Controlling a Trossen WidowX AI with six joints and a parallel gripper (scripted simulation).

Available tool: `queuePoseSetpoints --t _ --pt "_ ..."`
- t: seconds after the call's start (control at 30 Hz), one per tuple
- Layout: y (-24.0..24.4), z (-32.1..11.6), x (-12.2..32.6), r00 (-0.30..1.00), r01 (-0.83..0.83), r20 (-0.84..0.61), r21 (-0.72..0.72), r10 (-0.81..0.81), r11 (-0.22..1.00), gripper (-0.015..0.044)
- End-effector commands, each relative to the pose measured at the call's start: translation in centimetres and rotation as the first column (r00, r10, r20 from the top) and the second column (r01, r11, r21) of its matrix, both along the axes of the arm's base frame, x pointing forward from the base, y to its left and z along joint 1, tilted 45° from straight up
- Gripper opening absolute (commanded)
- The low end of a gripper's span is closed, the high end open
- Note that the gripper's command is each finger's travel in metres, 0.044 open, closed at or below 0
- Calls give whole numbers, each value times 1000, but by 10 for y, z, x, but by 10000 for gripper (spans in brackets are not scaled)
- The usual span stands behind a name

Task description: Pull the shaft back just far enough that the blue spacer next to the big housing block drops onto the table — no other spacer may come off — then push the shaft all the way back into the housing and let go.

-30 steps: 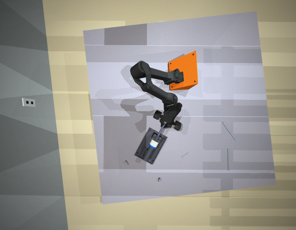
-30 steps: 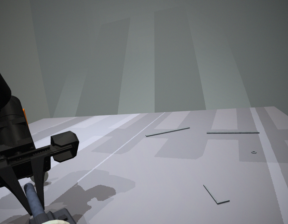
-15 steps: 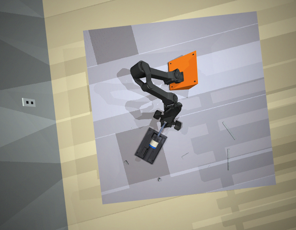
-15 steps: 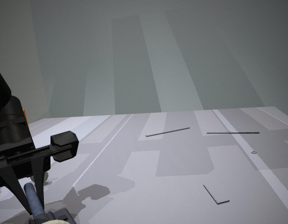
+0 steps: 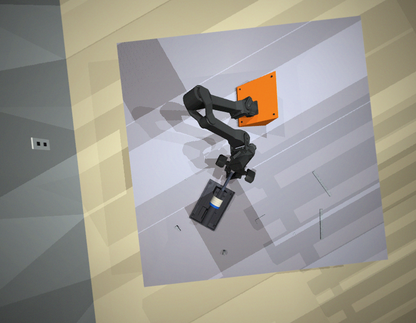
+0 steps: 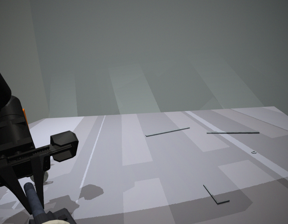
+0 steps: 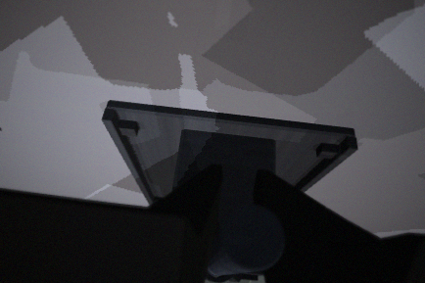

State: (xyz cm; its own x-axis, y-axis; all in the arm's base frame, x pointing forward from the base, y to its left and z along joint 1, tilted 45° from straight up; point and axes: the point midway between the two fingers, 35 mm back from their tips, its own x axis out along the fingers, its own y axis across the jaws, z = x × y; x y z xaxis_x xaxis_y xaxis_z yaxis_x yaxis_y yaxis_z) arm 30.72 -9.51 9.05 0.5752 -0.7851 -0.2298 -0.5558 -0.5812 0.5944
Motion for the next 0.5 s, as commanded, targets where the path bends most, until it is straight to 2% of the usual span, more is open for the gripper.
queuePoseSetpoints --t 0.0,0.47 --pt "0 0 -1 1000 3 4 2 -3 1000 0" --pt "1 -1 -2 1000 3 4 2 -3 1000 0"
